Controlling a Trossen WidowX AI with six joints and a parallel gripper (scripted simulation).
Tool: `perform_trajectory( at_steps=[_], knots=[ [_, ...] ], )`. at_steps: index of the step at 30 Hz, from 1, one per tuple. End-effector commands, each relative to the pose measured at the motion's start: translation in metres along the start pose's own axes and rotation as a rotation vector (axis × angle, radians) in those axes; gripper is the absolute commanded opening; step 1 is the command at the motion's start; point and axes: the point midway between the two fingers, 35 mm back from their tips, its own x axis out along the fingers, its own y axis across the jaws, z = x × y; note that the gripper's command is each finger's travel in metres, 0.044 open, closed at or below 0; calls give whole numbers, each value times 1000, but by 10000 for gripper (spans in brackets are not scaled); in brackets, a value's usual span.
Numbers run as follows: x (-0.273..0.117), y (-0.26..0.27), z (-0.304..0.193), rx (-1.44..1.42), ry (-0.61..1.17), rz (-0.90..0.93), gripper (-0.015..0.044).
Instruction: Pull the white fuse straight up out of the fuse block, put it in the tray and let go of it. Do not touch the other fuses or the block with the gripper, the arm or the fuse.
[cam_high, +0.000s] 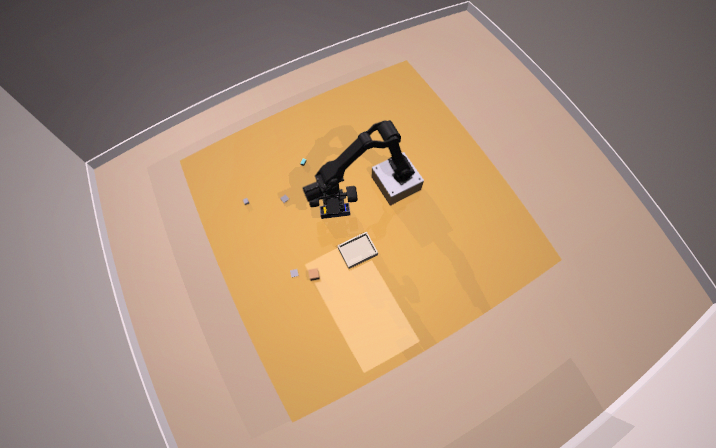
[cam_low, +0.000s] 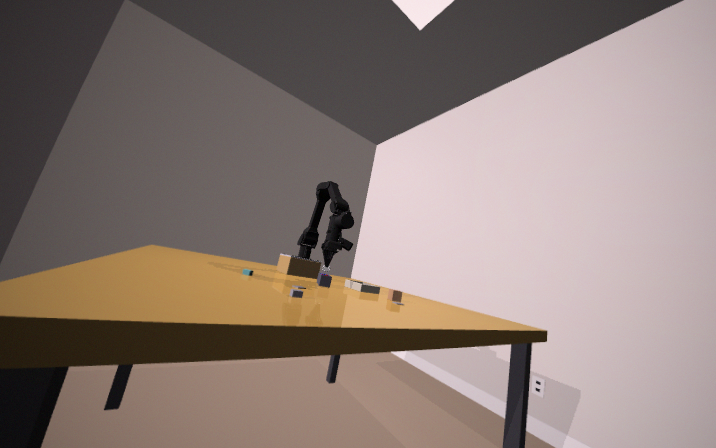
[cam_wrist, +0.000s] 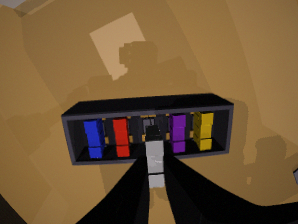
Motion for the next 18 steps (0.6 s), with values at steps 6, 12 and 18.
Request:
perform_trajectory(
  at_steps=[6, 12, 18],
  knots=[
    [-13, 0, 1, 6, -4, 1, 0],
    [-23, 0, 1, 6, -4, 1, 0],
    [-24, 0, 4, 6, -4, 1, 0]
  ],
)
